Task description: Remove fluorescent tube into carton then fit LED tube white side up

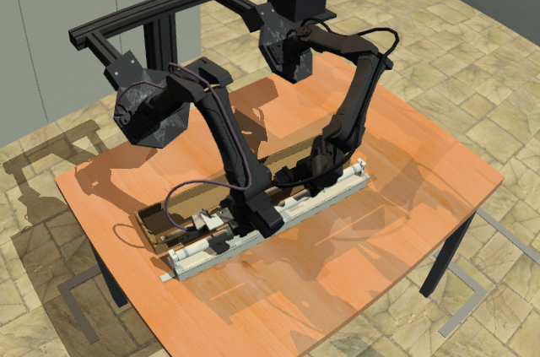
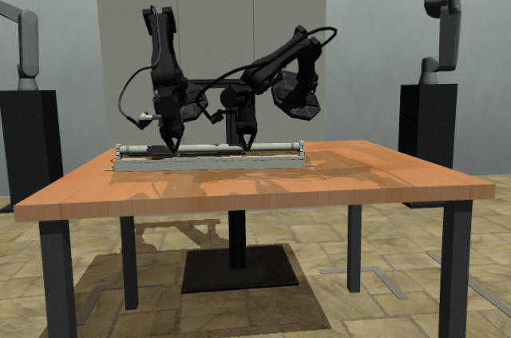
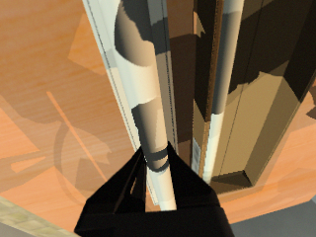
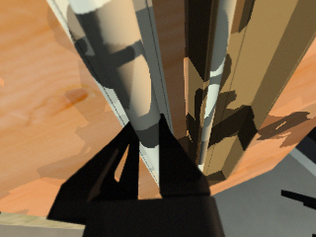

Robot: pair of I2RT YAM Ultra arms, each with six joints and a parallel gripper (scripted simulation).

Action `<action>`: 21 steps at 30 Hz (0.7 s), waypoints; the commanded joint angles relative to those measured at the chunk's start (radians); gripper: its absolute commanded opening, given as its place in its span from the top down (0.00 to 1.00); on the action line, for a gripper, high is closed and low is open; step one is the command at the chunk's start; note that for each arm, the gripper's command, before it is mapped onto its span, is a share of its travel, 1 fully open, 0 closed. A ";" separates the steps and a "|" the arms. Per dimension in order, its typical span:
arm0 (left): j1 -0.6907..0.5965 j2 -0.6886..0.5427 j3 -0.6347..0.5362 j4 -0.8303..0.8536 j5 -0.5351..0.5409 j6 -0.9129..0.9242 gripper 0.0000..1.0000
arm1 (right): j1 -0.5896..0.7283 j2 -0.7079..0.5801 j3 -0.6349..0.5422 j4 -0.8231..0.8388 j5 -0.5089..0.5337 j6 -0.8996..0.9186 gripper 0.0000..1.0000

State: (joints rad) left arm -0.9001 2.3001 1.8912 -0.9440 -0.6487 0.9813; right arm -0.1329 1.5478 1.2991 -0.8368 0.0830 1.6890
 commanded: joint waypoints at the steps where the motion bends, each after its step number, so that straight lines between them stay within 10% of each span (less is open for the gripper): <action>1: -0.037 -0.042 -0.051 0.078 -0.022 0.021 0.89 | 0.011 -0.046 -0.040 0.050 0.021 -0.003 0.89; 21: -0.066 -0.149 -0.321 0.408 -0.121 0.115 0.89 | 0.024 -0.177 -0.248 0.290 0.053 -0.015 0.89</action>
State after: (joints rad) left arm -0.9272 2.1853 1.6161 -0.6167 -0.7422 1.0668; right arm -0.1211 1.4147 1.0874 -0.5892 0.1066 1.6817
